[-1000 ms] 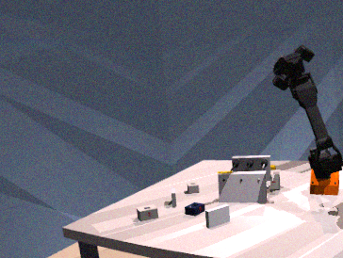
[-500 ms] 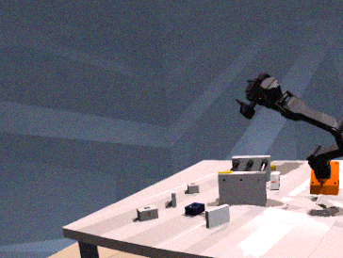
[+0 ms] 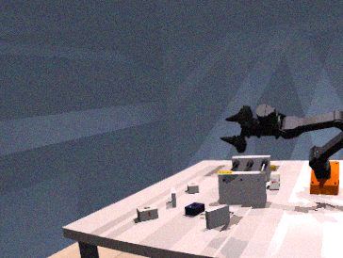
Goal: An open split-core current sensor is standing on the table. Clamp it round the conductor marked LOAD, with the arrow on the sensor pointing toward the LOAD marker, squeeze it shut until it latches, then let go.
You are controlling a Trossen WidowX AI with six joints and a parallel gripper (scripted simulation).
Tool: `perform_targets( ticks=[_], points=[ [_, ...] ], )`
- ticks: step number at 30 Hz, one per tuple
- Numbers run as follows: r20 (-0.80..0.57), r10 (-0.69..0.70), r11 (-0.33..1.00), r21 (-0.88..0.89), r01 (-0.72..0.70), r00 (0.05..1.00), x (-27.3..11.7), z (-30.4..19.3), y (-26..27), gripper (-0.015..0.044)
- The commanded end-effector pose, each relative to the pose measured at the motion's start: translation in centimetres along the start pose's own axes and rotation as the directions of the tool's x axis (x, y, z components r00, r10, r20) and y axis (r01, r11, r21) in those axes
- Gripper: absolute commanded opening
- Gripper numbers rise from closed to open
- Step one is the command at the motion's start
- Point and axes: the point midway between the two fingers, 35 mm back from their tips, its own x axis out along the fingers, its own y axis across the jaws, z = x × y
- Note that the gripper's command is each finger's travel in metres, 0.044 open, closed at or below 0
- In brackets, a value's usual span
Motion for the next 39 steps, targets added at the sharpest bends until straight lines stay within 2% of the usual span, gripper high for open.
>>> perform_targets(
  ticks=[1,3,5,9,12,16,18,39],
  points=[
    [-0.055,0.040,0.999,-0.009,-0.041,0.998,0.6,-0.9,0.5,0.0440],
    [-0.218,0.119,0.990,-0.043,-0.132,0.969,2.0,-3.2,0.9,0.0440],
    [-0.380,0.209,0.971,-0.030,-0.238,0.901,2.7,-5.7,1.3,0.0440],
    [-0.599,0.408,0.900,0.134,-0.415,0.689,2.7,-9.4,1.8,0.0440],
    [-0.642,0.568,0.812,0.337,-0.476,0.515,1.9,-10.6,2.0,0.0440],
    [-0.545,0.761,0.649,0.612,-0.452,0.353,1.4,-9.9,1.9,0.0440],
    [-0.514,0.789,0.615,0.656,-0.438,0.338,1.4,-9.6,1.7,0.0440],
    [-0.514,0.789,0.615,0.656,-0.438,0.338,1.4,-9.6,1.7,0.0440]
  ],
)
